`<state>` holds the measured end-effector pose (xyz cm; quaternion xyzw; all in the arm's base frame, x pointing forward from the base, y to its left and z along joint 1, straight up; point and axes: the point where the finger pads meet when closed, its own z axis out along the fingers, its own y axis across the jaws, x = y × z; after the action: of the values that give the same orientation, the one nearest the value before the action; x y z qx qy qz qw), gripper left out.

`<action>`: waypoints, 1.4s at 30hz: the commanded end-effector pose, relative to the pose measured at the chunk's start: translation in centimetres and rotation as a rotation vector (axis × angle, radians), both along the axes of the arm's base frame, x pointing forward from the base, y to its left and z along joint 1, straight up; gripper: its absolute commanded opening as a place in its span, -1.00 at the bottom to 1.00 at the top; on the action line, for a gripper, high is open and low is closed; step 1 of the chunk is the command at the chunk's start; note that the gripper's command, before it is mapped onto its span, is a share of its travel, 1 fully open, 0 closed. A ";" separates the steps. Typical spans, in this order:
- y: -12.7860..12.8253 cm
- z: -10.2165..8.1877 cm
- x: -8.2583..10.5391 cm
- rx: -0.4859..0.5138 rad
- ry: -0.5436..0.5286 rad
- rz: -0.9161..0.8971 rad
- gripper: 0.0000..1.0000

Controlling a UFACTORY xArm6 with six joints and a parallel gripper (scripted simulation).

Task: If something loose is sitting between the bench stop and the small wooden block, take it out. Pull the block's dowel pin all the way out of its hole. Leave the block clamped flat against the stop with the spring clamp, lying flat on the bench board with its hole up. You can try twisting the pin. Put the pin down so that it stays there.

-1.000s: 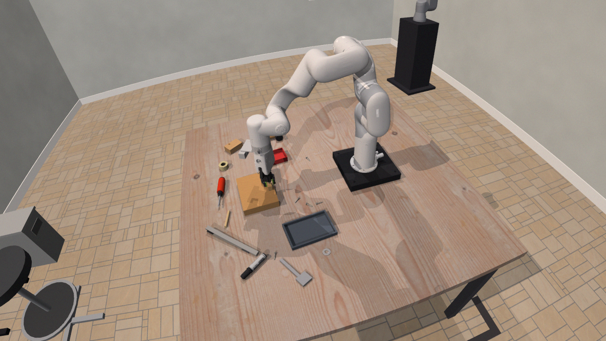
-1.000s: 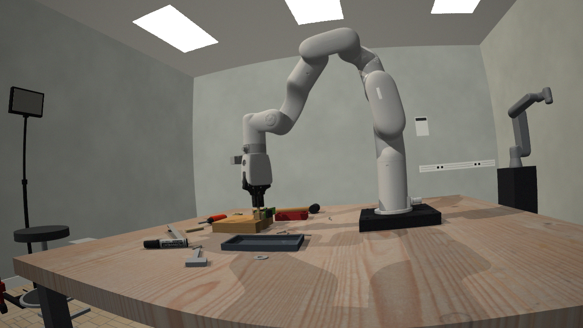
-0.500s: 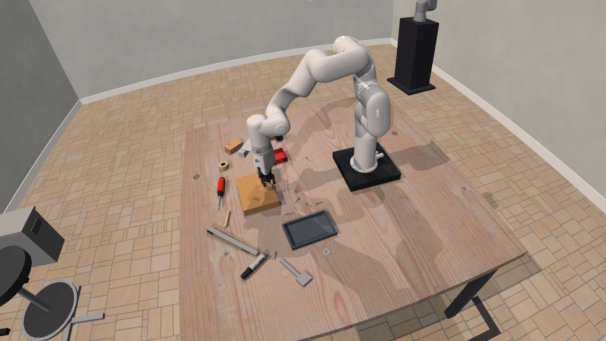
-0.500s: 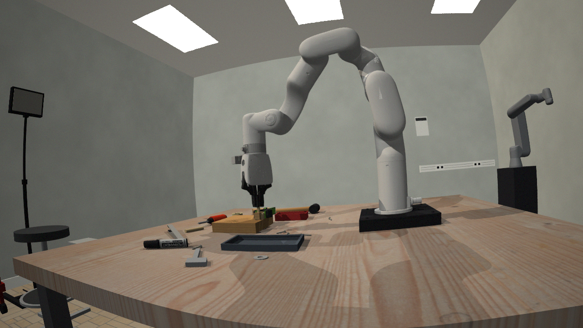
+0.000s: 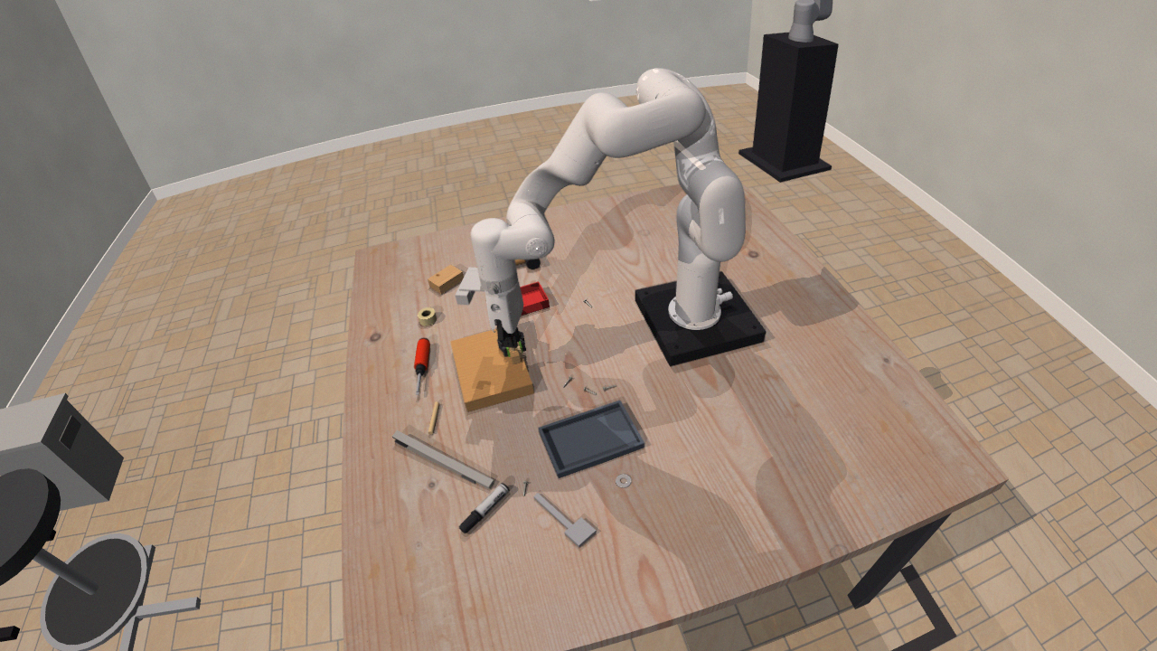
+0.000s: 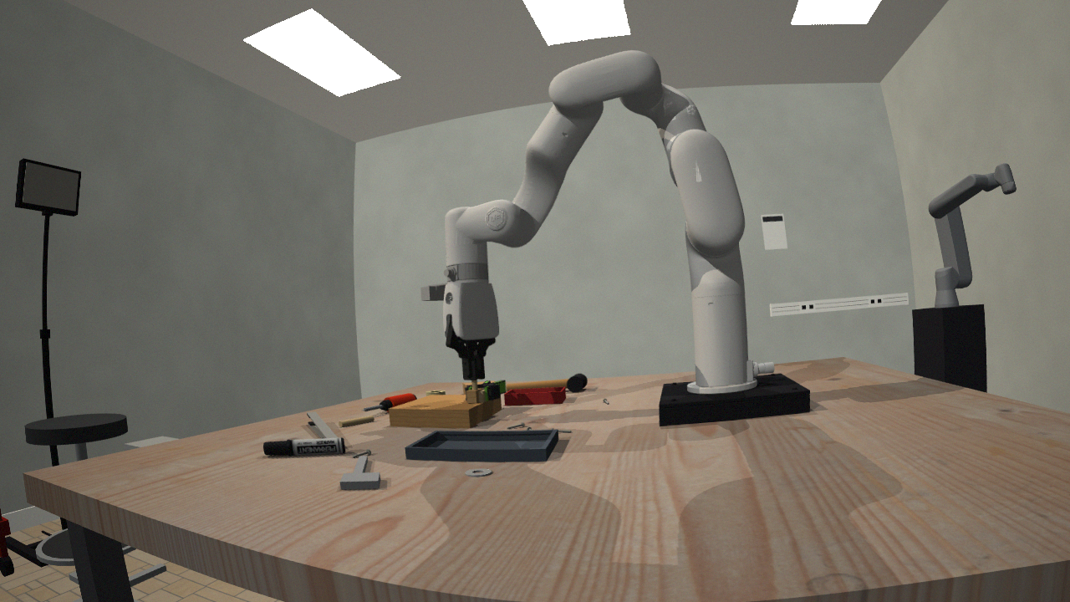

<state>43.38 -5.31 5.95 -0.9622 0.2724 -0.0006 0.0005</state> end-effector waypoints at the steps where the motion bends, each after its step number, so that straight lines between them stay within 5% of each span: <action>1: 0.0 0.1 0.1 0.002 -0.004 0.065 -1.00; 42: 0.0 0.2 0.1 0.000 -0.005 0.498 -1.00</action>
<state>43.38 -5.31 6.00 -0.9991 0.0424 -0.0007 0.0006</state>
